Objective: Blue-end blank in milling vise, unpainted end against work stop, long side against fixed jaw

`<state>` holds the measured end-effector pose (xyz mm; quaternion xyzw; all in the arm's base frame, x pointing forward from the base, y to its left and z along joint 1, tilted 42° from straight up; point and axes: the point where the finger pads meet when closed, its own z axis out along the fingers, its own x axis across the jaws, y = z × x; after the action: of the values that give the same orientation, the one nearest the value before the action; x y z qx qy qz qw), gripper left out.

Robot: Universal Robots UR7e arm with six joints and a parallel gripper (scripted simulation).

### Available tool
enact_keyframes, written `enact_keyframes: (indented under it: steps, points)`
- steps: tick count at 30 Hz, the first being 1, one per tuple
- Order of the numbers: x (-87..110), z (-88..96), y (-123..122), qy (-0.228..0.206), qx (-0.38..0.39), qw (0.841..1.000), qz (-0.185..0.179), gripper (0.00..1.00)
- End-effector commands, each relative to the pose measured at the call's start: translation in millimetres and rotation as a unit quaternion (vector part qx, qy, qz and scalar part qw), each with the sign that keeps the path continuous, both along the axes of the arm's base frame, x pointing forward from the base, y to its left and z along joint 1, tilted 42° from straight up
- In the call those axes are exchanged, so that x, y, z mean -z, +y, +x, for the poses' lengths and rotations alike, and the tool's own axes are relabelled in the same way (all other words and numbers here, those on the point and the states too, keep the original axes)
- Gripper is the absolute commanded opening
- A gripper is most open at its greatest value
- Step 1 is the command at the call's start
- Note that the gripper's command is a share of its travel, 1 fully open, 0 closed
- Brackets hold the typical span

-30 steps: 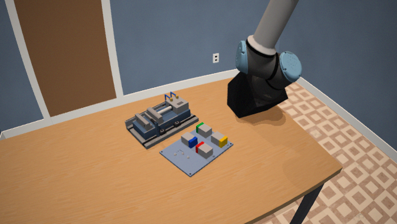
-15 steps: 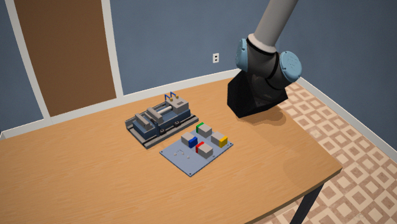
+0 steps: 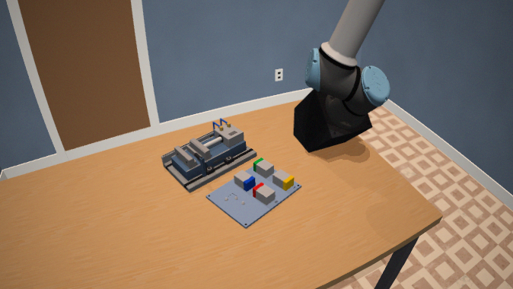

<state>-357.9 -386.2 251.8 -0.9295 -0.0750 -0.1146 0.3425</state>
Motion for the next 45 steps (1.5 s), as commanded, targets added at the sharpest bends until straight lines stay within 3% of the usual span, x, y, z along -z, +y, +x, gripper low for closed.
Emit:
enact_keyframes:
  steps: [1, 10, 15, 27, 32, 45]
  points:
    - [7.2, -9.5, 0.2, 0.001, 0.000, 1.000, -0.001, 1.00]
    - [7.2, -9.5, 0.2, 0.001, 0.000, 1.000, -0.001, 1.00]
    - [53.6, -43.2, 17.5, 0.001, 0.000, 1.000, -0.001, 1.00]
    - [53.6, -43.2, 17.5, 0.001, 0.000, 1.000, -0.001, 1.00]
    - [99.9, -76.9, 34.7, 0.001, 0.000, 1.000, -0.001, 1.00]
    - [99.8, -71.2, 29.1, 0.001, -0.021, 1.000, -0.001, 1.00]
